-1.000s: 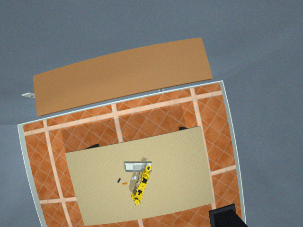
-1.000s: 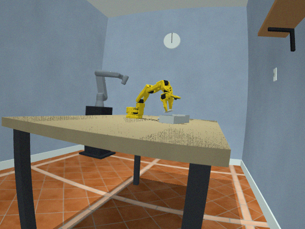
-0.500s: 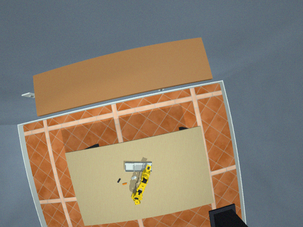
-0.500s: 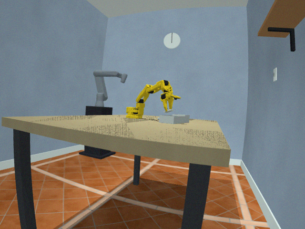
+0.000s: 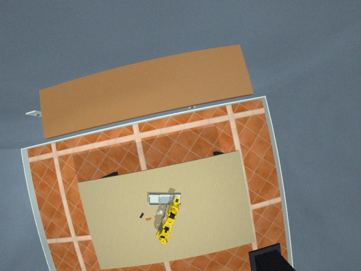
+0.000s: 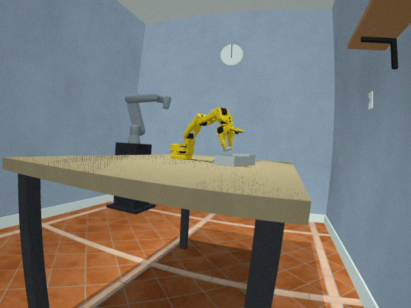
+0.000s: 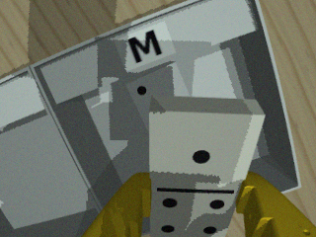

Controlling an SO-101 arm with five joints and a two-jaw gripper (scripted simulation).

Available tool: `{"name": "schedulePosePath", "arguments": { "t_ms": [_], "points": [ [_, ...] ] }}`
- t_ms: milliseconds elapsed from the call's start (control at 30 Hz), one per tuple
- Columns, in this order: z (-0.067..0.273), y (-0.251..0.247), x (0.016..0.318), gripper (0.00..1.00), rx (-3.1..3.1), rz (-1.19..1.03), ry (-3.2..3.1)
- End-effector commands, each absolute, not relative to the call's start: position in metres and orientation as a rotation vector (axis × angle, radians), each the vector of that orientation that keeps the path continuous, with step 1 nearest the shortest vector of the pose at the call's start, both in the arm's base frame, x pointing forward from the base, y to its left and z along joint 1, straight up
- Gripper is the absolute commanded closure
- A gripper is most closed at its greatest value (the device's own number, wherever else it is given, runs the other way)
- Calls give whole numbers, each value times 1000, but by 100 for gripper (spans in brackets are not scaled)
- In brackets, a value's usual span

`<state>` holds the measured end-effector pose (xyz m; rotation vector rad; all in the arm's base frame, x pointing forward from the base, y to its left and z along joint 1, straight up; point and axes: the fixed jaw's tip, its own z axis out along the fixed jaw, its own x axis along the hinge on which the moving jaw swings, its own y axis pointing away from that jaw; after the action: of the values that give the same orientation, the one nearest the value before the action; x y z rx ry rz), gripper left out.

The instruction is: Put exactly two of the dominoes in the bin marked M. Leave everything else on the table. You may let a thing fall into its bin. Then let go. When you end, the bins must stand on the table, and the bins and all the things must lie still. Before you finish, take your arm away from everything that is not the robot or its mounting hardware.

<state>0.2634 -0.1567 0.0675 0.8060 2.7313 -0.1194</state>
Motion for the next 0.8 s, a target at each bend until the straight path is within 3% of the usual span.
{"name": "schedulePosePath", "arguments": {
  "t_ms": [0, 767],
  "points": [
    [85, -158, 272, 100, 779, -143, 2649],
    [74, -158, 272, 100, 788, -134, 2676]
  ]
}}
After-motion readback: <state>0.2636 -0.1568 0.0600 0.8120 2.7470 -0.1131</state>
